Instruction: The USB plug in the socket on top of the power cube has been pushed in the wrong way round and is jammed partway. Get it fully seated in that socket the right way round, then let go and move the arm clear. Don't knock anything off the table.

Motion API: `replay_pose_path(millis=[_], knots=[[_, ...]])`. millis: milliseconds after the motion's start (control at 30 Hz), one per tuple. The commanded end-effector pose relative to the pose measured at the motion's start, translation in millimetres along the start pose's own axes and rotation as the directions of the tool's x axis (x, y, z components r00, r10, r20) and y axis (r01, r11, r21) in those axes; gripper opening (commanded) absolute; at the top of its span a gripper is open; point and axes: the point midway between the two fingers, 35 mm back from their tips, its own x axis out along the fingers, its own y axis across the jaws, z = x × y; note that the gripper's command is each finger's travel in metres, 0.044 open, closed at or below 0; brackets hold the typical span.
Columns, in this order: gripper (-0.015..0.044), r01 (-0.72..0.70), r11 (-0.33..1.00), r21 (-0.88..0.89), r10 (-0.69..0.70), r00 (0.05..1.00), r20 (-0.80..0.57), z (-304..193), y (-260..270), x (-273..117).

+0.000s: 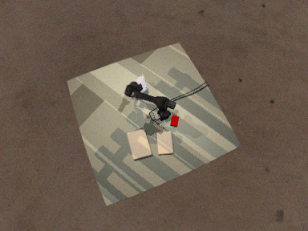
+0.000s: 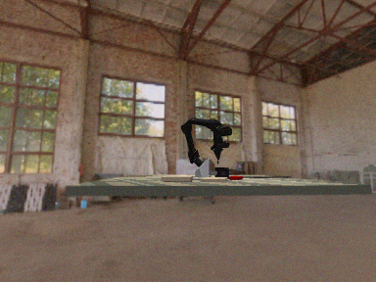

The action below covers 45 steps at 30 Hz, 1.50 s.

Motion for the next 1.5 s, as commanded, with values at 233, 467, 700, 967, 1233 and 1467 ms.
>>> replay_pose_path(millis=[233,467,700,967,1233,1467], knots=[[0.0000,-0.002,1.000,-0.002,0.002,1.000,0.014,1.2,0.3,1.1],[0.0000,-0.002,1.000,-0.003,0.002,1.000,0.019,1.6,0.4,1.9],[0.0000,-0.002,1.000,-0.003,0.002,1.000,0.024,2.0,0.4,2.7],[0.0000,-0.002,1.000,-0.003,0.002,1.000,0.030,2.5,0.5,3.7],[0.0000,-0.002,1.000,-0.004,0.002,0.999,0.036,3.0,0.5,4.7],[0.0000,-0.002,1.000,-0.004,0.002,0.999,0.042,3.4,0.5,5.5]])
